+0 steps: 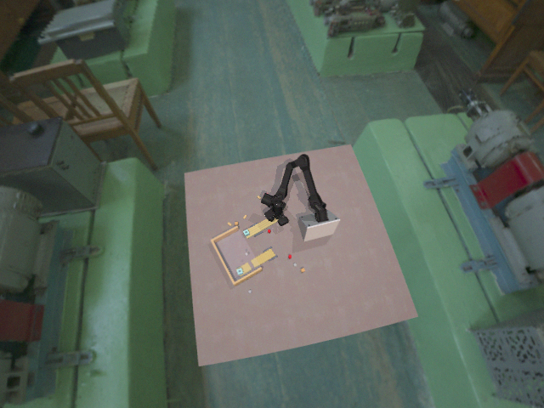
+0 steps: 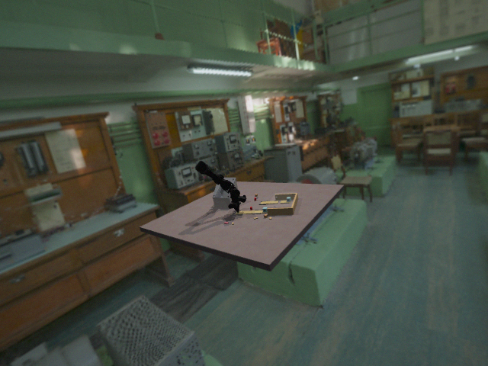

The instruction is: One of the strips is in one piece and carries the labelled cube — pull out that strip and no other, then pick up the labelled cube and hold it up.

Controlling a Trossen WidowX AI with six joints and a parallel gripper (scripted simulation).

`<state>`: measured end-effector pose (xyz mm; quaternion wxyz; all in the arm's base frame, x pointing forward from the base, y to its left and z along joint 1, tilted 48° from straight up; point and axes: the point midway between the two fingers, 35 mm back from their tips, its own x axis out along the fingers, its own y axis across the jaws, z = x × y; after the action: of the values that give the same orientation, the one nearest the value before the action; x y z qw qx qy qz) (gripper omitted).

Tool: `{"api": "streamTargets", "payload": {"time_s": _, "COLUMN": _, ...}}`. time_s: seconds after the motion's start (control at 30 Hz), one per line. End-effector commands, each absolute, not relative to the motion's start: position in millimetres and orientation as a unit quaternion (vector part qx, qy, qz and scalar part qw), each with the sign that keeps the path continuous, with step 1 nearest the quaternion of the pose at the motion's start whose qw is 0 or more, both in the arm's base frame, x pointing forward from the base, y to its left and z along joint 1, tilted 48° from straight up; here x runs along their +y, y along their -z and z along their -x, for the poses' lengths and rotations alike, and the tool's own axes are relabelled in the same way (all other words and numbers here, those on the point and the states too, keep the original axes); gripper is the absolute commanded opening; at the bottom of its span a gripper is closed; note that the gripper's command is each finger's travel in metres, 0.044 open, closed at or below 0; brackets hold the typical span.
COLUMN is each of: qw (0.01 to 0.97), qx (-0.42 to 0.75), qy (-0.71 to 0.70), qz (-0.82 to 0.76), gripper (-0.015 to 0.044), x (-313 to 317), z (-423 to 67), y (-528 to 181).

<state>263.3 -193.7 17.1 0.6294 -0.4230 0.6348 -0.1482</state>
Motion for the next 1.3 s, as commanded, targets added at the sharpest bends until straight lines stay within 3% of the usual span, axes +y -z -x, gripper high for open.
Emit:
{"api": "streamTargets", "payload": {"time_s": 0.0, "qw": 0.617, "qx": 0.650, "qy": 0.157, "qz": 0.416, "gripper": 0.0000, "x": -202, "z": -247, "y": -15}}
{"api": "streamTargets", "payload": {"time_s": 1.03, "qw": 0.616, "qx": 0.650, "qy": 0.156, "qz": 0.416, "gripper": 0.0000, "x": -209, "z": -228, "y": -19}}
{"api": "streamTargets", "payload": {"time_s": 1.27, "qw": 0.617, "qx": 0.649, "qy": 0.156, "qz": 0.416, "gripper": 0.0000, "x": -170, "z": -242, "y": -49}}
